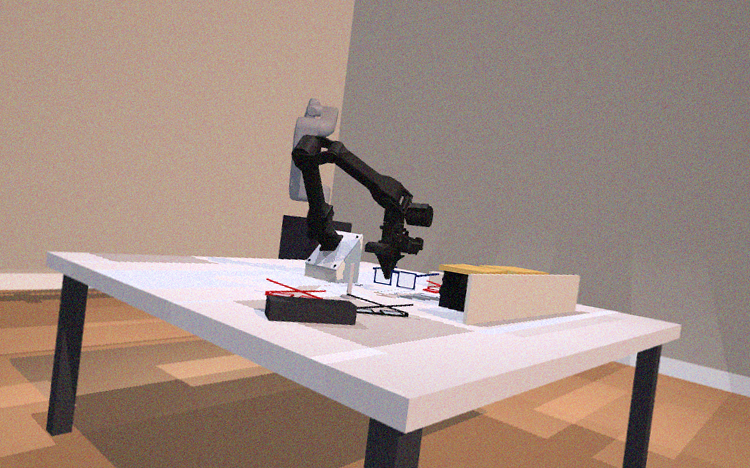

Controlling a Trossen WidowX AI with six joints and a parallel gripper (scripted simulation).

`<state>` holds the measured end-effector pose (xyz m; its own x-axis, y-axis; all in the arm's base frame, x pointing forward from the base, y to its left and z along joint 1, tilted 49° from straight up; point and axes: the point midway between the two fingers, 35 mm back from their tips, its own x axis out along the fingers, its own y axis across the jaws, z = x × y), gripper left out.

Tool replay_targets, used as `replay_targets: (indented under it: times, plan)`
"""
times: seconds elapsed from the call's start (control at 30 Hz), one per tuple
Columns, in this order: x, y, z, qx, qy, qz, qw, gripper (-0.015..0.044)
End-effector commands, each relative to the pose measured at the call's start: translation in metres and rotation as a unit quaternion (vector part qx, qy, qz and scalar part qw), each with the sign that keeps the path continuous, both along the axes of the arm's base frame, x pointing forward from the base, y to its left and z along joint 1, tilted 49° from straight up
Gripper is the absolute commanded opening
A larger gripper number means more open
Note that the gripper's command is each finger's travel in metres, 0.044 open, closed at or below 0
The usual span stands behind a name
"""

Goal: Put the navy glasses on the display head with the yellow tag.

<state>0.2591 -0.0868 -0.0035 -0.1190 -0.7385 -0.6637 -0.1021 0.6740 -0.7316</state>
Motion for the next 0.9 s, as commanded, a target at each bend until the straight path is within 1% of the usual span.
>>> replay_targets:
  times: [0.0, 0.67, 0.8, 0.87]
  plan:
    - [-0.002, -0.003, -0.002, -0.003, 0.003, 0.002, 1.0, 0.0]
    - [-0.007, -0.017, -0.012, -0.006, 0.004, 0.001, 1.0, 0.0]
    - [-0.005, -0.014, -0.011, -0.003, 0.001, -0.001, 1.0, 0.0105]
    - [-0.005, -0.014, -0.011, -0.003, 0.001, -0.001, 1.0, 0.0107]
